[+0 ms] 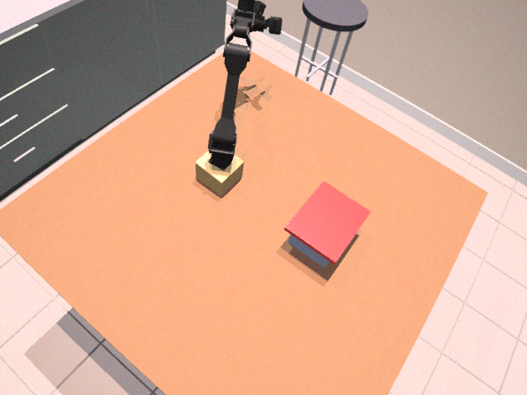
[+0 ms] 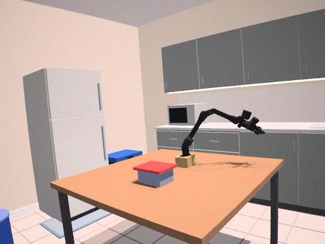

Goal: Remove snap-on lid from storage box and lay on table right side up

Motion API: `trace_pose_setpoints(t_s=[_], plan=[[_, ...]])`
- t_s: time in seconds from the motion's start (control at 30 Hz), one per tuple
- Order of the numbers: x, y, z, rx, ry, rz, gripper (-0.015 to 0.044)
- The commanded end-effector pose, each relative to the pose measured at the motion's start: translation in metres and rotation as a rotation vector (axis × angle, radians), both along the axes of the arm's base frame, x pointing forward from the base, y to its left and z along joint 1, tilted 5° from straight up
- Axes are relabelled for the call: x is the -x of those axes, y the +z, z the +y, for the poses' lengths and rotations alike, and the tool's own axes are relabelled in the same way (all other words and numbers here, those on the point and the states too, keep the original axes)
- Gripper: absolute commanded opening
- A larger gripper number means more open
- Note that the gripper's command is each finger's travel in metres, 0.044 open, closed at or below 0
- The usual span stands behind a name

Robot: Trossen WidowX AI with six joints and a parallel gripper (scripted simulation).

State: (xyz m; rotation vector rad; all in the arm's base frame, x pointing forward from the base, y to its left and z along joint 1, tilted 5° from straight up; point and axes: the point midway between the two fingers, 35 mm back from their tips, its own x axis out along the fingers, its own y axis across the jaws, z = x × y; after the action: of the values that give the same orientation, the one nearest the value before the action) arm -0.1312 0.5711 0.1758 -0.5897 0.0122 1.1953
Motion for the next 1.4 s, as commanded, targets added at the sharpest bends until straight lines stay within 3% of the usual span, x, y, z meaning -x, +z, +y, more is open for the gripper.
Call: trace_pose_setpoints(t_s=[0.0, 0.4, 0.47, 0.73, 0.83, 1.07, 1.13, 1.37], plan=[[-0.070, 0.015, -0.006, -0.036, -0.125, 0.111, 0.0235], [-0.238, 0.043, -0.066, -0.175, -0.467, 0.390, 0.0235], [-0.248, 0.043, -0.073, -0.186, -0.493, 0.397, 0.0235], [-0.345, 0.049, -0.159, -0.341, -0.769, 0.547, 0.0235], [-0.362, 0.050, -0.180, -0.383, -0.827, 0.591, 0.0235], [-0.420, 0.050, -0.287, -0.616, -1.096, 0.788, 0.0235], [-0.424, 0.049, -0.298, -0.644, -1.123, 0.807, 0.0235], [-0.441, 0.036, -0.415, -0.975, -1.394, 0.988, 0.0235]])
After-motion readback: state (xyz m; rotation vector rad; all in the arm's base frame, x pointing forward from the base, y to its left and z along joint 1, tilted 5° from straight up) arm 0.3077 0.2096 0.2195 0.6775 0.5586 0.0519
